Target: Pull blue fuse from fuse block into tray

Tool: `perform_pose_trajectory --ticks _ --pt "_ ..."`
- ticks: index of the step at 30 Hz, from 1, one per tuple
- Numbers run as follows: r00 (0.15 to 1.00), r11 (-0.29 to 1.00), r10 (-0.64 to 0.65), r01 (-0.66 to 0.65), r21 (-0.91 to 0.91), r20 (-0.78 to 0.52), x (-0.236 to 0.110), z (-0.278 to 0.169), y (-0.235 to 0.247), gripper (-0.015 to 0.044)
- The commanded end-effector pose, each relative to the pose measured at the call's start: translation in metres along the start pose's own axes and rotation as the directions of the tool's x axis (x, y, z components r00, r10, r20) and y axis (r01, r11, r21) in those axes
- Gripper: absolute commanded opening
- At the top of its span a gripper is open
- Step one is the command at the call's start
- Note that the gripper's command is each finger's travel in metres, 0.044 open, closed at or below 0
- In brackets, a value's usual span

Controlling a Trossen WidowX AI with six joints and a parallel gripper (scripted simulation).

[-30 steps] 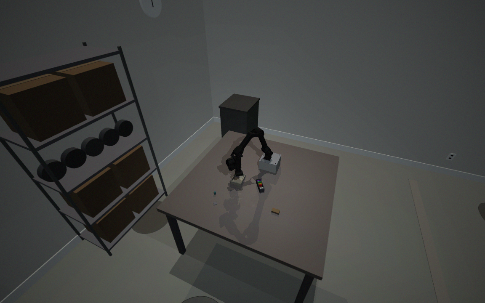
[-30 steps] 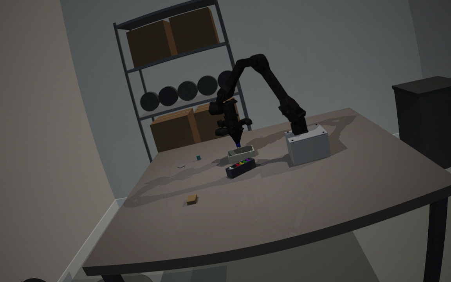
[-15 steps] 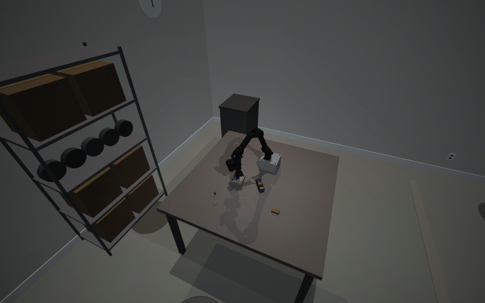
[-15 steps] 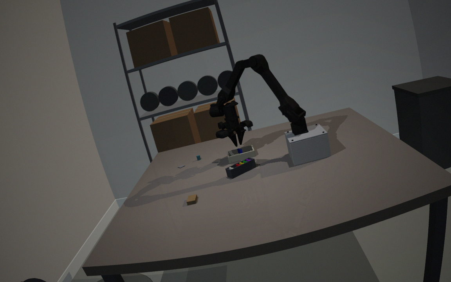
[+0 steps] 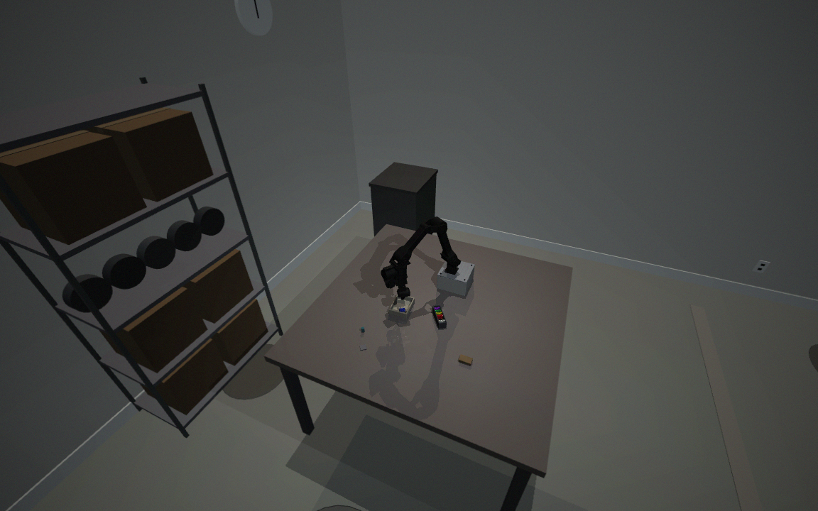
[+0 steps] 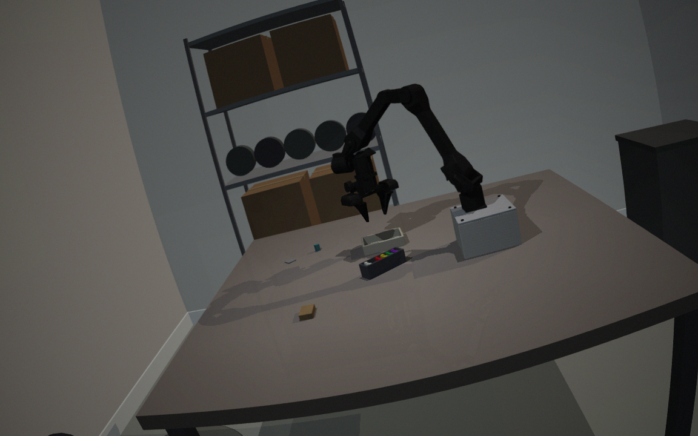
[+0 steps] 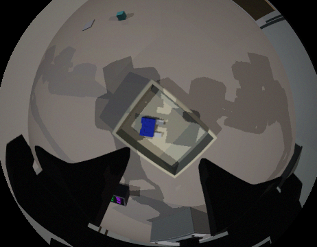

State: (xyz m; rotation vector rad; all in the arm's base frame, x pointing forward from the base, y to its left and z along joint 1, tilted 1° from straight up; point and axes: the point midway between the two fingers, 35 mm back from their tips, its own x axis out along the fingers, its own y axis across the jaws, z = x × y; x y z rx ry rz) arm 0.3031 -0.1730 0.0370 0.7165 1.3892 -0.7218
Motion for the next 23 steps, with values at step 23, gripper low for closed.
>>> perform_pose_trajectory --ticks 23 --pt "1.0 1.0 -0.004 0.004 0.0 -0.009 -0.0013 -0.0015 -0.0007 0.033"
